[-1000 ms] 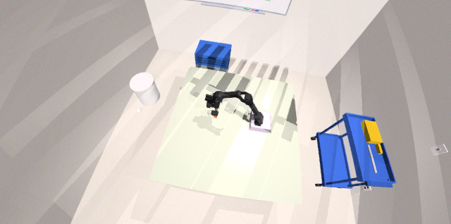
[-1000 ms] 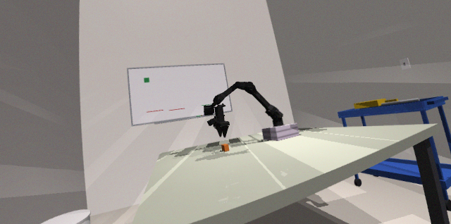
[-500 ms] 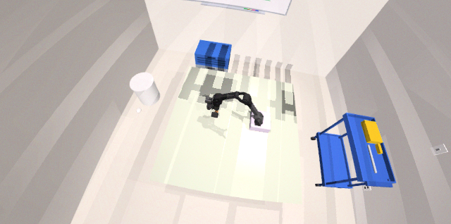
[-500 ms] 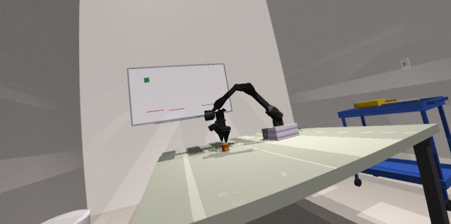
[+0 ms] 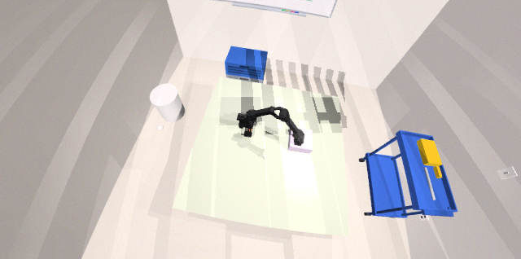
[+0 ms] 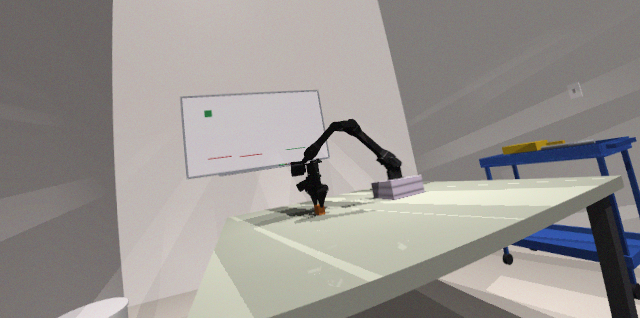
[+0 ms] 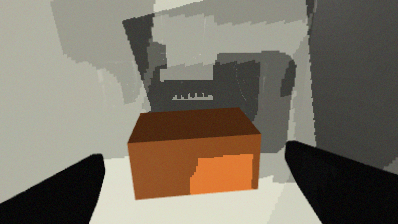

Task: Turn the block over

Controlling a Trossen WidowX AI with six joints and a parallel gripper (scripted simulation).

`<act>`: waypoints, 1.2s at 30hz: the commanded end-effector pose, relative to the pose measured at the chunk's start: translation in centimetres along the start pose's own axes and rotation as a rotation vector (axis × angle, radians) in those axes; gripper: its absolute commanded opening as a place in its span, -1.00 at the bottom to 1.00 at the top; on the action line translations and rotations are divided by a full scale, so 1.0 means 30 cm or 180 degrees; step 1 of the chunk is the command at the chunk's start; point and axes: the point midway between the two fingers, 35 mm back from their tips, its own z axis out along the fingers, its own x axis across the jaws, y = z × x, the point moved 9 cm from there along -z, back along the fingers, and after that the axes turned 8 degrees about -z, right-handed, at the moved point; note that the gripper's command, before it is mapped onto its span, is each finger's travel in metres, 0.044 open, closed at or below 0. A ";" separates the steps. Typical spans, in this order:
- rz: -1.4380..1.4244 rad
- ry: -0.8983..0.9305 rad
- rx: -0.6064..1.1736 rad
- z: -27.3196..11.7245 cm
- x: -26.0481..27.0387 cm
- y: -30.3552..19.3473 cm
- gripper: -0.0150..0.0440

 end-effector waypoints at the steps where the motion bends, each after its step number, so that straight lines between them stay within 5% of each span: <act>1: -0.0014 0.0001 0.0039 0.032 0.001 -0.005 1.00; 3: -0.0014 0.0001 0.0039 0.036 0.001 -0.006 1.00; 9: -0.0014 0.0001 0.0039 0.036 0.001 -0.006 0.47; 30: -0.0014 0.0001 0.0039 0.036 0.001 -0.006 -0.01; 36: -0.0014 0.0001 0.0038 -0.064 0.001 -0.004 -0.49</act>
